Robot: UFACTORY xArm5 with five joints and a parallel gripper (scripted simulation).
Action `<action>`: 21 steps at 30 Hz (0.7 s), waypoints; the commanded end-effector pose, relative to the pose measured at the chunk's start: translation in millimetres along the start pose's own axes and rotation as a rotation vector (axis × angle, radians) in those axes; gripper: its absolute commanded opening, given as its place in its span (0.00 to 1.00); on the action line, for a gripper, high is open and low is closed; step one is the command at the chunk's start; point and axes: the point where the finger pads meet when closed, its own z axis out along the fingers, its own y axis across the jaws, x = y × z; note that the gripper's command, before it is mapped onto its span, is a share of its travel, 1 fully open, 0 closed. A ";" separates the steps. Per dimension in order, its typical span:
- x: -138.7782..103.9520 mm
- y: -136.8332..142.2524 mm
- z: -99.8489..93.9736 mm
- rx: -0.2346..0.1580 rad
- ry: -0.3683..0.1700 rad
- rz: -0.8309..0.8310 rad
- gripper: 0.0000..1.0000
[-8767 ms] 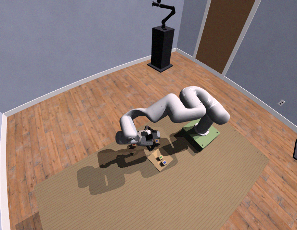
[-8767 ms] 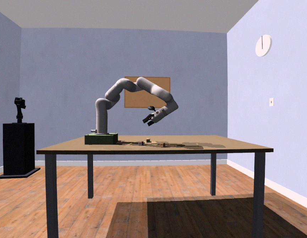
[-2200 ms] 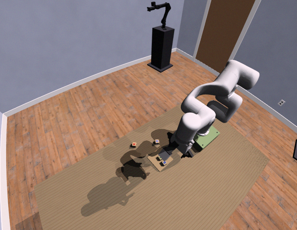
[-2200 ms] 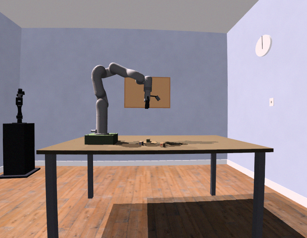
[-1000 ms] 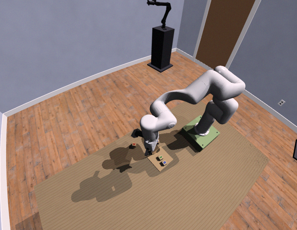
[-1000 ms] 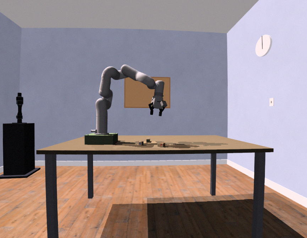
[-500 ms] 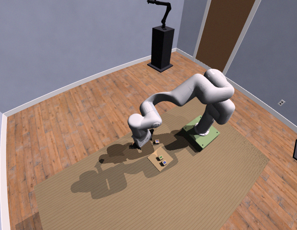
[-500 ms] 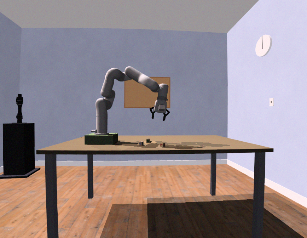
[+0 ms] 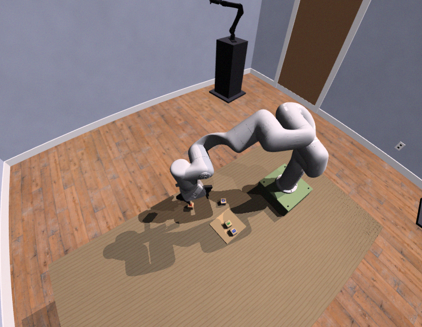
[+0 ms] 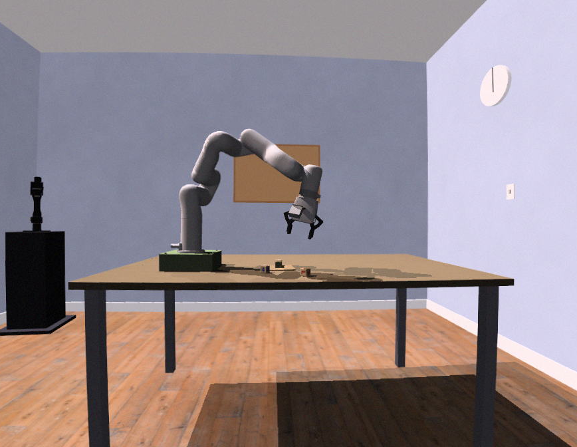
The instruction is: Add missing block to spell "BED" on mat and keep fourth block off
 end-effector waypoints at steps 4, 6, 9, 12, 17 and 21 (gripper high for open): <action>25.1 -13.2 17.6 -0.020 -0.009 0.202 1.00; 31.2 -15.6 22.4 -0.025 -0.010 0.250 1.00; 45.7 -20.7 34.2 -0.037 -0.014 0.362 1.00; 57.9 -24.4 44.4 -0.048 -0.016 0.455 1.00; 74.8 -28.6 58.9 -0.063 -0.018 0.584 1.00; 81.3 -30.0 64.6 -0.070 -0.019 0.634 1.00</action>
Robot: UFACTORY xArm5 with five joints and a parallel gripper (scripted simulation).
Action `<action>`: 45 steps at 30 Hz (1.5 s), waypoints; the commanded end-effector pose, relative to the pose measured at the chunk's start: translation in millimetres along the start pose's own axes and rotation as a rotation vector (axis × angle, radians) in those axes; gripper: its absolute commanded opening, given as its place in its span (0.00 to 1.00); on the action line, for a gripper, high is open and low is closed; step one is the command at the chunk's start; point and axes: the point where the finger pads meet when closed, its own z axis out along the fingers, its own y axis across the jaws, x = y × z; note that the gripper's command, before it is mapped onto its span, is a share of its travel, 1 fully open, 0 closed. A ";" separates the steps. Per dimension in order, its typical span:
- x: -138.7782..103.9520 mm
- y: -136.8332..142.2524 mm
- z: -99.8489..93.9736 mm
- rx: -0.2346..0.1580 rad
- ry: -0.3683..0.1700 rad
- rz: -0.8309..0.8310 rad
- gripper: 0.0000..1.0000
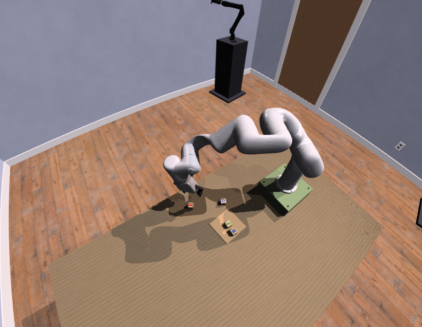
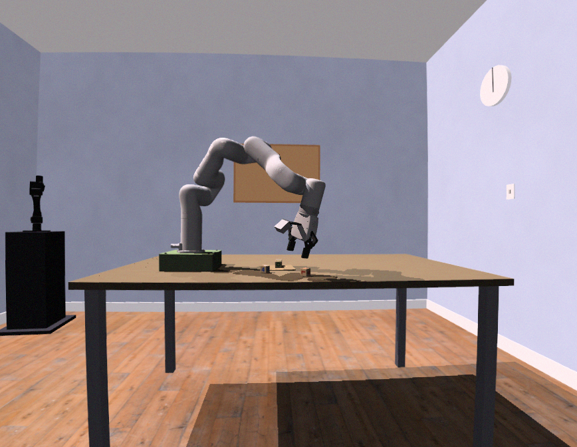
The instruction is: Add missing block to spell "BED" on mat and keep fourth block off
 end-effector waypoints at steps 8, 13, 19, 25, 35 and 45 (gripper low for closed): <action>7.2 -10.4 7.1 -0.008 -0.002 0.088 1.00; 7.7 -10.8 7.6 -0.008 -0.002 0.093 1.00; 7.7 -10.8 7.6 -0.008 -0.002 0.093 1.00; 7.7 -10.8 7.6 -0.008 -0.002 0.093 1.00; 7.7 -10.8 7.6 -0.008 -0.002 0.093 1.00; 7.7 -10.8 7.6 -0.008 -0.002 0.093 1.00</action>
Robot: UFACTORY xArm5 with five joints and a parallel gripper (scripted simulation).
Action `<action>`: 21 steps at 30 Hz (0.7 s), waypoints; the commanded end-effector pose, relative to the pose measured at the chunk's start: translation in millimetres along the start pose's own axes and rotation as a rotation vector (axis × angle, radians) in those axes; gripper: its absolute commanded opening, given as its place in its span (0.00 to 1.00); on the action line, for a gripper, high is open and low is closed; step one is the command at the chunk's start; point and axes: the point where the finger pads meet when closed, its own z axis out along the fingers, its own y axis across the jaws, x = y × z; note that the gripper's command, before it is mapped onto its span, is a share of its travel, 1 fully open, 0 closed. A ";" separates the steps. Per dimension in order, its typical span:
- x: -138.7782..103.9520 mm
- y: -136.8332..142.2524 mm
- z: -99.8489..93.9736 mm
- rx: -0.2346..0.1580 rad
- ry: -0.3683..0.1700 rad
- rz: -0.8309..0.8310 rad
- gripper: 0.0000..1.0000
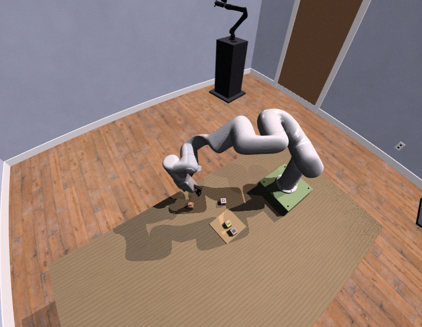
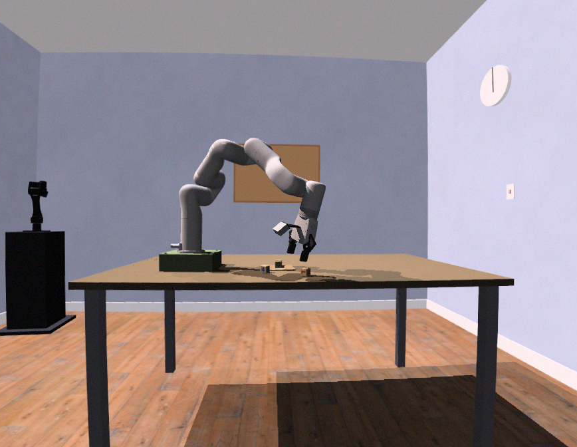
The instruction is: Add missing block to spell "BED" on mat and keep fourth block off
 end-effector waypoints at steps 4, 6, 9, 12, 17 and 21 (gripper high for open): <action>-0.5 -0.8 -2.1 0.004 -0.002 0.000 1.00; -0.5 -0.8 -2.1 0.004 -0.002 0.000 1.00; -0.5 -0.8 -2.1 0.004 -0.002 0.000 1.00; -0.5 -0.8 -2.1 0.004 -0.002 0.000 1.00; 0.3 5.2 -5.8 0.014 -0.007 -0.020 1.00; 5.9 36.0 -20.4 0.064 -0.027 -0.117 1.00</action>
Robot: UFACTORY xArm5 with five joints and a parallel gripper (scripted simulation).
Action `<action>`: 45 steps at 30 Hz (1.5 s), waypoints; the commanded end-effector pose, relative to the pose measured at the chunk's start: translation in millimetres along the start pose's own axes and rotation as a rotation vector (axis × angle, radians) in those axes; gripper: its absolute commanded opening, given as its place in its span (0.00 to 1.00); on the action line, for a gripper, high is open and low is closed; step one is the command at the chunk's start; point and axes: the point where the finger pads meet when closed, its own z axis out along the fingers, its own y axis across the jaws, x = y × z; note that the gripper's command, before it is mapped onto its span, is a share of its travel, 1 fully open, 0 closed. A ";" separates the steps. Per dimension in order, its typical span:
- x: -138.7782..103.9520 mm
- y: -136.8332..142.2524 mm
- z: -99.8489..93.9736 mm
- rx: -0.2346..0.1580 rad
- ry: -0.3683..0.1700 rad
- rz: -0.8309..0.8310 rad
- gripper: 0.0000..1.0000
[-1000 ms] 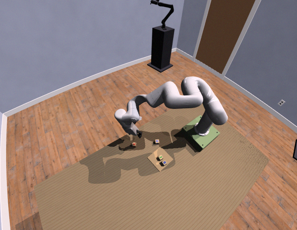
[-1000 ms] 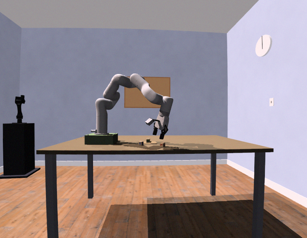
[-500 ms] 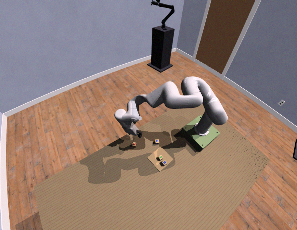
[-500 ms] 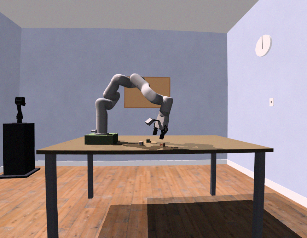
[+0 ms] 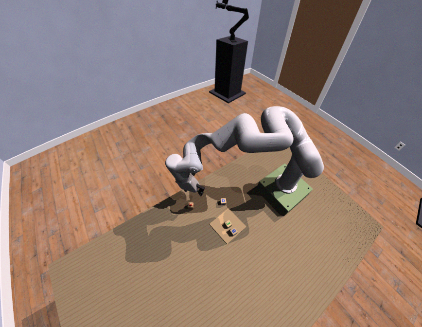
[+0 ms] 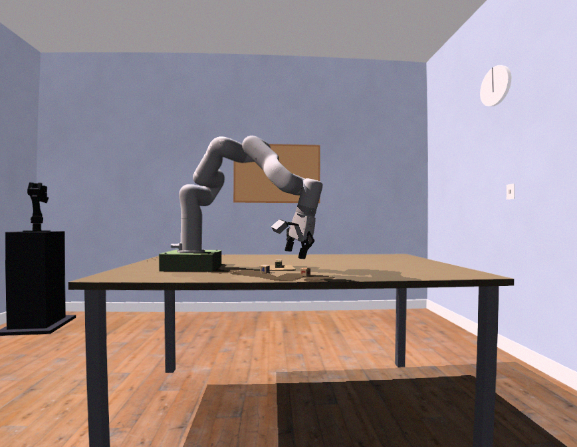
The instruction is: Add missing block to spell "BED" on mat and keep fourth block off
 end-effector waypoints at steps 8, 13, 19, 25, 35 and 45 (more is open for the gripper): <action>11.6 63.4 -25.6 0.110 -0.041 -0.190 1.00; 20.3 93.5 -28.0 0.154 -0.054 -0.272 1.00; 34.2 133.4 -24.5 0.212 -0.066 -0.378 1.00; 46.6 164.1 -16.5 0.258 -0.074 -0.461 1.00; 47.1 165.2 -16.1 0.260 -0.074 -0.464 1.00; 47.1 165.1 -15.9 0.260 -0.075 -0.455 1.00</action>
